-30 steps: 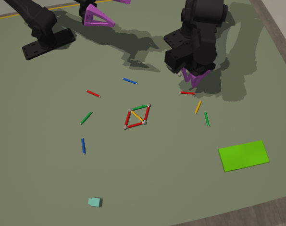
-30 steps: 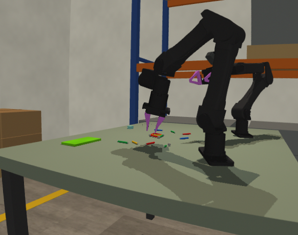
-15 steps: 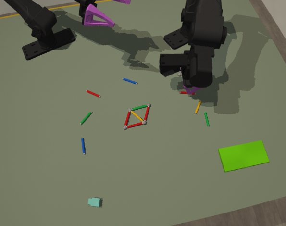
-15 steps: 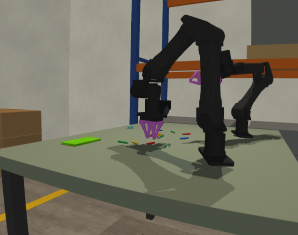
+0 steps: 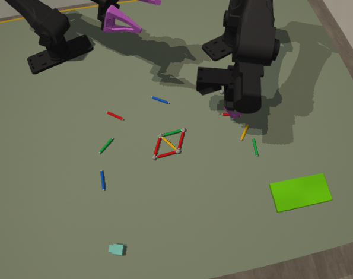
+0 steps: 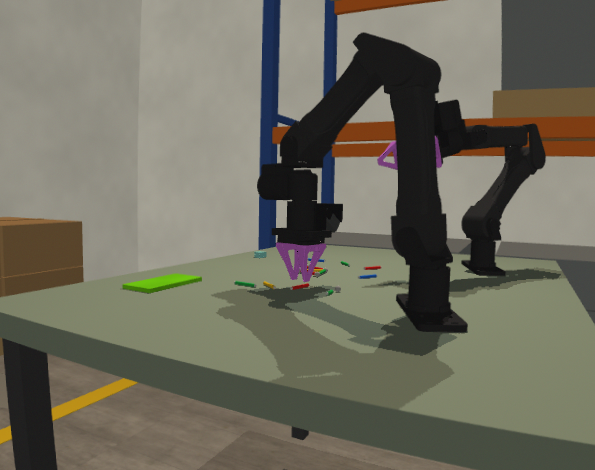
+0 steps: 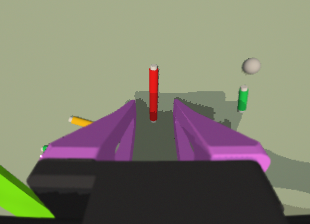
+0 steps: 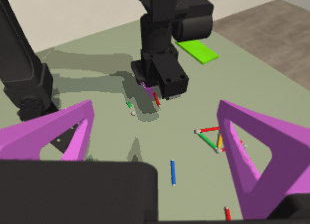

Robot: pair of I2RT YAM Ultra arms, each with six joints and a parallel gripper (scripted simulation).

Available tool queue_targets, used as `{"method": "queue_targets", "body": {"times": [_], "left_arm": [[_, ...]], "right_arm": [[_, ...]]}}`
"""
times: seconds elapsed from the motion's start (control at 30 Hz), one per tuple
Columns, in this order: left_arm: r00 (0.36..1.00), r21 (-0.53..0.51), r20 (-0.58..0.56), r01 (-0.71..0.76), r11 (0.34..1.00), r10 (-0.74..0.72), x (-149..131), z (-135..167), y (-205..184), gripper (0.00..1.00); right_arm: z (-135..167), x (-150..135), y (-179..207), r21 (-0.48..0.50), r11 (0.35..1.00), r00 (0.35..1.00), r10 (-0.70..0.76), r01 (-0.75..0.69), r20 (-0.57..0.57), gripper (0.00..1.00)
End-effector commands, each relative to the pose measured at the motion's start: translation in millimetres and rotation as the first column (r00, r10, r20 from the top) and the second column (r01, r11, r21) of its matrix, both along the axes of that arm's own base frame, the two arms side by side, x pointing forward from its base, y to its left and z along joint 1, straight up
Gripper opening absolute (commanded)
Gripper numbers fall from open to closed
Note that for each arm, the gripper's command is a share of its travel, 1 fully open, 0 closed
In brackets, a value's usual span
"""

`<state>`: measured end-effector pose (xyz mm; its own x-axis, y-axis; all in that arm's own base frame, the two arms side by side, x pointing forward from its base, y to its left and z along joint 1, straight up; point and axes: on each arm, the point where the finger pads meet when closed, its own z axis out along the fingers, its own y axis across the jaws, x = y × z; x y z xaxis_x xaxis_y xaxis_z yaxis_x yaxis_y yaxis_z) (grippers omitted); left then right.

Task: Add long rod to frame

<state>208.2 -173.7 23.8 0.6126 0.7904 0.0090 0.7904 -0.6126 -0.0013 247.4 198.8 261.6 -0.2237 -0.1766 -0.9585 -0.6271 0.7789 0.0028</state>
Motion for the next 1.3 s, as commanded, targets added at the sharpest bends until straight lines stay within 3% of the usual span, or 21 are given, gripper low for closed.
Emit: {"method": "queue_targets", "body": {"times": [0.0, 0.97, 1.0, 1.27], "left_arm": [[1.0, -0.009, -0.003, 0.019, 1.0, -0.019, -2.0, -6.2, -4.7, 0.3], [1.0, -0.013, 0.002, 0.019, 1.0, -0.019, -0.7, -15.7, -1.6, 0.3], [1.0, -0.008, -0.005, 0.013, 1.0, -0.013, 3.4, -11.6, -0.7, 0.21], [1.0, -0.014, 0.003, 0.013, 1.0, -0.013, 2.3, -12.0, -2.0, 0.13]], "right_arm": [[2.7, -3.8, -0.7, 0.005, 1.0, 1.0, 0.006, -0.006, 0.016, 1.0], [2.7, -3.8, -0.7, 0.005, 1.0, 1.0, 0.006, -0.006, 0.016, 1.0], [2.7, -3.8, -0.7, 0.005, 1.0, 1.0, 0.006, -0.006, 0.016, 1.0], [2.7, -3.8, -0.7, 0.005, 1.0, 1.0, 0.006, -0.006, 0.016, 1.0]]}}
